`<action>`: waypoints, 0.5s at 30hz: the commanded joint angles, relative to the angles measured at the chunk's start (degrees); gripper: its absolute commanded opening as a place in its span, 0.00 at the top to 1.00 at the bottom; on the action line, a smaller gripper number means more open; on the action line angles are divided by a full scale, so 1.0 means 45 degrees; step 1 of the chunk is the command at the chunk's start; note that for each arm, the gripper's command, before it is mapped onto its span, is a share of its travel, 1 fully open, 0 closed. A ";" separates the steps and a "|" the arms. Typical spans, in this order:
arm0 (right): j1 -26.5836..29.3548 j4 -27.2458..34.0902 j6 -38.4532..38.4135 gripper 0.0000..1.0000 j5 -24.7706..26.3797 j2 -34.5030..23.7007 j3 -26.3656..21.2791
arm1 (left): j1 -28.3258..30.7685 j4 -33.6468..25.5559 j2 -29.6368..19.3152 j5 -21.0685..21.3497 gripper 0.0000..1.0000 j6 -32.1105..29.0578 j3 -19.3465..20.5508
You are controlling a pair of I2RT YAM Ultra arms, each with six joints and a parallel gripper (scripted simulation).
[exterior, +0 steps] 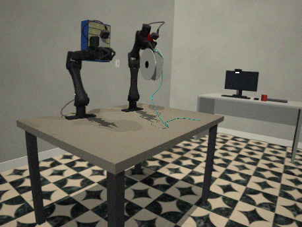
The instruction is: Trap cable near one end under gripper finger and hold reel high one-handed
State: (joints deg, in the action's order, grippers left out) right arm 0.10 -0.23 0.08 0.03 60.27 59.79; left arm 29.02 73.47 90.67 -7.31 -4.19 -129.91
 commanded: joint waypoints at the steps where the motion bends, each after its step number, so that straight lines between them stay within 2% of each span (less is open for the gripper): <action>1: -0.0132 0.0012 -0.0093 0.70 -0.0048 -0.0260 -0.0098 | 0.0216 -0.0077 0.0147 -0.0651 1.00 -0.0462 -0.0923; 6: -0.0132 0.0012 -0.0093 0.70 -0.0048 -0.0260 -0.0098 | 0.0382 0.0275 0.0421 -0.0998 1.00 -0.0665 -0.1551; 15: -0.0132 0.0012 -0.0093 0.70 -0.0048 -0.0260 -0.0098 | 0.0483 0.0431 0.0619 -0.1269 1.00 -0.0823 -0.2083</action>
State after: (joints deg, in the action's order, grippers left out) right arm 0.10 -0.23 0.08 0.03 60.27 59.79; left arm 30.72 77.60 93.43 -11.60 -6.83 -136.70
